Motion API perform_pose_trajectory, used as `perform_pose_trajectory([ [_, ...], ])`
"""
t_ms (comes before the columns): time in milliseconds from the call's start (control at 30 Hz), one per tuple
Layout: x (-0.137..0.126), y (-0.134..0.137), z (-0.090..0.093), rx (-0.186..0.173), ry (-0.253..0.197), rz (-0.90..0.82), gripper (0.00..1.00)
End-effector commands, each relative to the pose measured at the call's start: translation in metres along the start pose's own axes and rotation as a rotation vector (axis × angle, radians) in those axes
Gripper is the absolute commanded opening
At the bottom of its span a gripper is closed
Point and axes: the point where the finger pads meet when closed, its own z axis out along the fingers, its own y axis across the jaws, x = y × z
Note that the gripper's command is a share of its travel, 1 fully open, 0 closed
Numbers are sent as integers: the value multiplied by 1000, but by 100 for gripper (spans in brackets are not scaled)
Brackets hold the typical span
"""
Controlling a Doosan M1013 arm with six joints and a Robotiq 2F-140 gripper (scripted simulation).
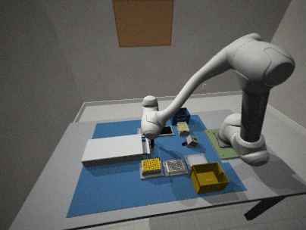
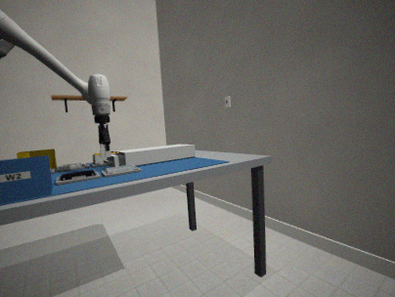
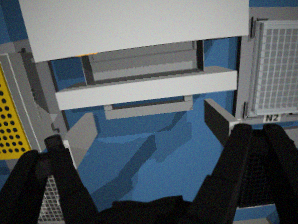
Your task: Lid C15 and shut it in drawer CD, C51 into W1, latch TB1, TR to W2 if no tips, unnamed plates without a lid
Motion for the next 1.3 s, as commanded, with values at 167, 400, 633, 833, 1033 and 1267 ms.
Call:
perform_pose_trajectory([
  [167, 0, 0, 8, 0, 0, 0, 87],
  [400, 0, 0, 17, 0, 0, 0, 87],
  [633, 0, 0, 24, 0, 0, 0, 87],
  [833, 0, 0, 32, 0, 0, 0, 87],
  [1033, 0, 0, 37, 0, 0, 0, 87],
  [1267, 0, 0, 37, 0, 0, 0, 66],
])
